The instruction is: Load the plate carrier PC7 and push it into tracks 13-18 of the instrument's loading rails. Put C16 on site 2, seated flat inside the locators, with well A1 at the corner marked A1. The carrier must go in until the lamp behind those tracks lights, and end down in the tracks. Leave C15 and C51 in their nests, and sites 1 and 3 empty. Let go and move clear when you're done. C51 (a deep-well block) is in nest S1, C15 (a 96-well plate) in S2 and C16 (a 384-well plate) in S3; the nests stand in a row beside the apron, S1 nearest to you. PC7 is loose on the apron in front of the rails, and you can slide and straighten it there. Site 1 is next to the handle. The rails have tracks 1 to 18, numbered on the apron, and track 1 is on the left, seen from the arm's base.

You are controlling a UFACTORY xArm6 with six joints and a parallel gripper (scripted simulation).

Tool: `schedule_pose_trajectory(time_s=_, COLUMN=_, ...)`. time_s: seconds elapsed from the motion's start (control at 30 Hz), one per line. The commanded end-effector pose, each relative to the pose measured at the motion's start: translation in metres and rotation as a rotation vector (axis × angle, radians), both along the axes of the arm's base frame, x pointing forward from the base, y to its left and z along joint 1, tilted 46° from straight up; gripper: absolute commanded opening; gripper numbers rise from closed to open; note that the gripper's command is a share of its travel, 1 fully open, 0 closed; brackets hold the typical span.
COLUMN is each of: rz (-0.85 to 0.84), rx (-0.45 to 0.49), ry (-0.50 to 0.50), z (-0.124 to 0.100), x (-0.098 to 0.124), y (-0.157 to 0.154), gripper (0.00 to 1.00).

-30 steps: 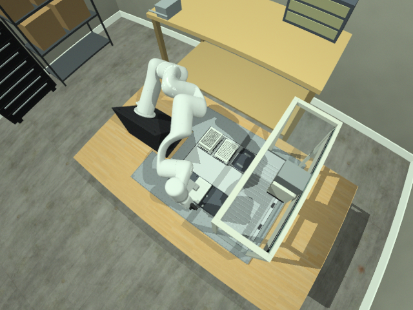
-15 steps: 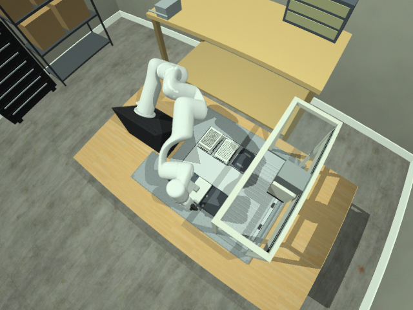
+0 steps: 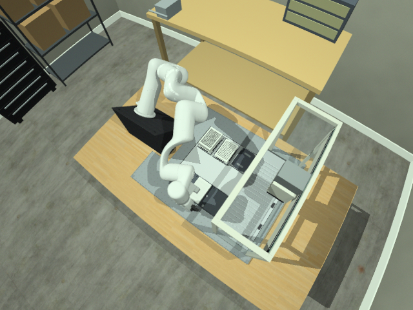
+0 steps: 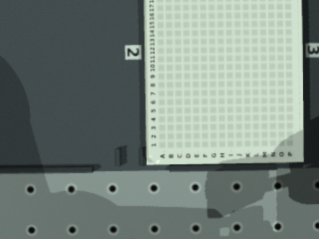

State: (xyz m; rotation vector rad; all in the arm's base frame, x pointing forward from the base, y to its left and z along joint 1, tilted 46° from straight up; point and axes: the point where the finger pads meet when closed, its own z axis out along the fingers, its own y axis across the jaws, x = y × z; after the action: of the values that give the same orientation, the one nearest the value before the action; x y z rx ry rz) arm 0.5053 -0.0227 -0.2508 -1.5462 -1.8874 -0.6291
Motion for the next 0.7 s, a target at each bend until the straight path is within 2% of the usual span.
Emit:
schedule_pose_trajectory(time_s=0.0, rz=-0.002, rx=-0.002, ry=-0.005, z=-0.003, x=0.001, y=0.003, gripper=1.0)
schedule_pose_trajectory(time_s=0.67, rz=-0.002, rx=-0.002, ry=-0.005, z=-0.024, x=-0.003, y=0.023, gripper=1.0)
